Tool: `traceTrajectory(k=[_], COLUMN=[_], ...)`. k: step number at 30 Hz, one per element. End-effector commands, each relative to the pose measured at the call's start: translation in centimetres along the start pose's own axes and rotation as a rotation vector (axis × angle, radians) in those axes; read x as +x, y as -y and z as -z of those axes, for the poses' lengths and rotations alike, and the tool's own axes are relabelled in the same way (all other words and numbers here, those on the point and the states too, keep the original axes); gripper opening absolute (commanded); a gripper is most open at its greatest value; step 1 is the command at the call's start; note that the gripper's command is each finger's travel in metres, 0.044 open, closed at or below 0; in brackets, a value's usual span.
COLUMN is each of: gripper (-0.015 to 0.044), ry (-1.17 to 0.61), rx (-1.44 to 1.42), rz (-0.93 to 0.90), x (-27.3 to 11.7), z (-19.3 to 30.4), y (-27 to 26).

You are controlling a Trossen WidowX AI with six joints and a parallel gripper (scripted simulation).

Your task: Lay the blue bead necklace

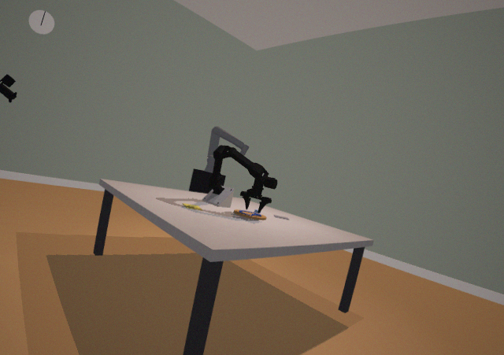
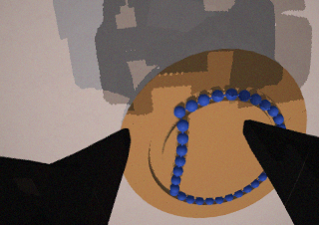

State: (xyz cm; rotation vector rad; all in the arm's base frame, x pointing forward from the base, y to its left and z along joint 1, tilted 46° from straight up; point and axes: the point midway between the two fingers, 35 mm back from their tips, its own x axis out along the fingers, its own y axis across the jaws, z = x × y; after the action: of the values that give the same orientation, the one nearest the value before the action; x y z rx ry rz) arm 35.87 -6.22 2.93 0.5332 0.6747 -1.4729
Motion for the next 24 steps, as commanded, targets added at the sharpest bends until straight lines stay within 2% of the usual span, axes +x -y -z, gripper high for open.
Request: traceTrajectory(k=[1, 5, 6, 24], gripper=[0.0230, 0.0125, 0.0120, 0.0120], ry=[-0.004, -0.004, -0.004, -0.003], rx=[-0.061, -0.061, -0.061, -0.057], rz=[-0.005, -0.005, -0.005, -0.011], x=[-1.7, -1.5, -1.3, 0.6], z=[0.5, 0.5, 0.5, 0.5], y=[-0.1, -0.1, -0.1, -0.3])
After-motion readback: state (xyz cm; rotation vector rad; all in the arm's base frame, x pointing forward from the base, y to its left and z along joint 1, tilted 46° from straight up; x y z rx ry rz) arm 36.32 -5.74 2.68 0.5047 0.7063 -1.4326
